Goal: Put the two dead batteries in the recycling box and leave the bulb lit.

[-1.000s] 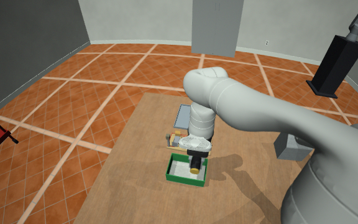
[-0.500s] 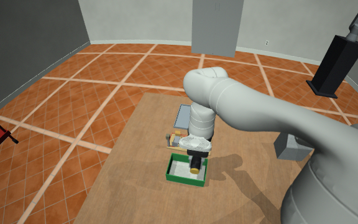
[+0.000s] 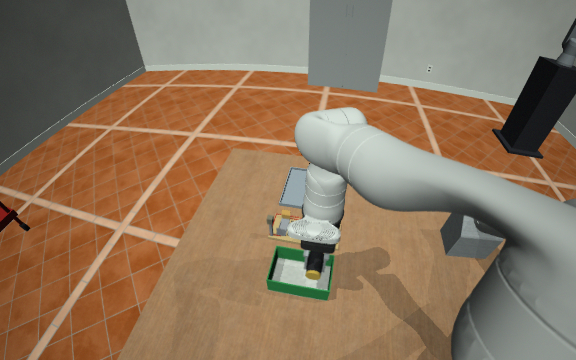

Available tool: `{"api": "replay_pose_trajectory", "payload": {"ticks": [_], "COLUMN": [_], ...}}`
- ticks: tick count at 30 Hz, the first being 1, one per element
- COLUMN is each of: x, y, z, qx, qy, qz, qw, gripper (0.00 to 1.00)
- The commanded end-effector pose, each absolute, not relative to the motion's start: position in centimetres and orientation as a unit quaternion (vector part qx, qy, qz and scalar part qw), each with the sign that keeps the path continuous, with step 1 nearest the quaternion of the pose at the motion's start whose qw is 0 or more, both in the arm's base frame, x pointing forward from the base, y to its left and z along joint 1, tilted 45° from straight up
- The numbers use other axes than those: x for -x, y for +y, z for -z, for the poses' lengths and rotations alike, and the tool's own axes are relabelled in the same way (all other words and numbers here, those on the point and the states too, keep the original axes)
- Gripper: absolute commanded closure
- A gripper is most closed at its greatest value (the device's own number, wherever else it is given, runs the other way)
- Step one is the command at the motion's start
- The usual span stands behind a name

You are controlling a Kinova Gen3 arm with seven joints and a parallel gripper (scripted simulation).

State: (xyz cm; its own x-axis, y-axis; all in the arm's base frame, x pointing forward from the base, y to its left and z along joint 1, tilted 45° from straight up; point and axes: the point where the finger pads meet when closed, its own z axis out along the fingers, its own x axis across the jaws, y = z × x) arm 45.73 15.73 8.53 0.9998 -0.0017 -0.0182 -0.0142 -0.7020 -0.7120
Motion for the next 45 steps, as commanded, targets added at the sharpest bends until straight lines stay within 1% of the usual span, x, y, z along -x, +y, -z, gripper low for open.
{"api": "replay_pose_trajectory", "payload": {"ticks": [1, 45], "x": [-45.82, -45.83], "y": [15.64, 16.08], "z": [-8.58, -8.13], "qx": [0.923, 0.923], "qy": [0.005, 0.005], "qz": [-0.007, -0.007], "qw": [0.386, 0.386], "gripper": [0.43, 0.43]}}
